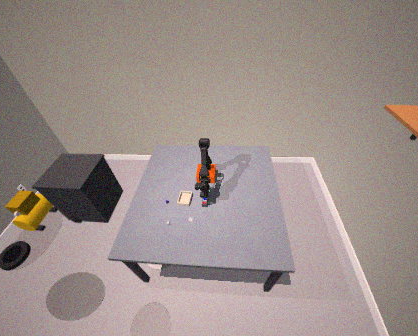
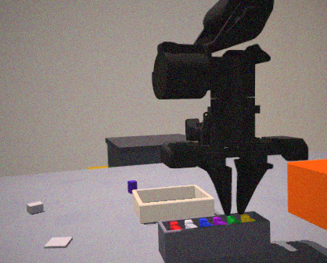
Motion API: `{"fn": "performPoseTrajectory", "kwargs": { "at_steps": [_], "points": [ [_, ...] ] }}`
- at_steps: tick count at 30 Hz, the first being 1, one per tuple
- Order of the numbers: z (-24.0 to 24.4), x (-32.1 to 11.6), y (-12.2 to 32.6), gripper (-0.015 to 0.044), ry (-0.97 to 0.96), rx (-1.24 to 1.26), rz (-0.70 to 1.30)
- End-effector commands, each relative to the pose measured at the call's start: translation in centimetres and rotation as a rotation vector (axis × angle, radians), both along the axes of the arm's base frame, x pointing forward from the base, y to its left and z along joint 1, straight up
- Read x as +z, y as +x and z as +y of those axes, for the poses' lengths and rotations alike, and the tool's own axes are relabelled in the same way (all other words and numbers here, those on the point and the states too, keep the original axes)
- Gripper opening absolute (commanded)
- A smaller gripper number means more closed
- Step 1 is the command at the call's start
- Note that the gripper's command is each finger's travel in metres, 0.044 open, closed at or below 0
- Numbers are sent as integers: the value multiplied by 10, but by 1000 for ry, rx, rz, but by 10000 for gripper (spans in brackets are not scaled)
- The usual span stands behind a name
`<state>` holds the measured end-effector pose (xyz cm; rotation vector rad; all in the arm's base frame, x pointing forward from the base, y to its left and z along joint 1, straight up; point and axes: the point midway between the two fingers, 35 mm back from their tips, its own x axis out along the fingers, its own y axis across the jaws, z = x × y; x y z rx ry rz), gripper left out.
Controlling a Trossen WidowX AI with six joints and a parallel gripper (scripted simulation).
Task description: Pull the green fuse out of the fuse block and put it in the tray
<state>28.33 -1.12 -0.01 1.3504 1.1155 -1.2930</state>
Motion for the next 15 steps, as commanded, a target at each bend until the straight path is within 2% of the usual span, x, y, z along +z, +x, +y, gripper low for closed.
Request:
{"fn": "performPoseTrajectory", "kwargs": {
  "at_steps": [1,15],
  "points": [
    [-1,-3,-2,74,-5,4,6],
    [-1,-7,-1,74,-5,4,6]
  ]
}}
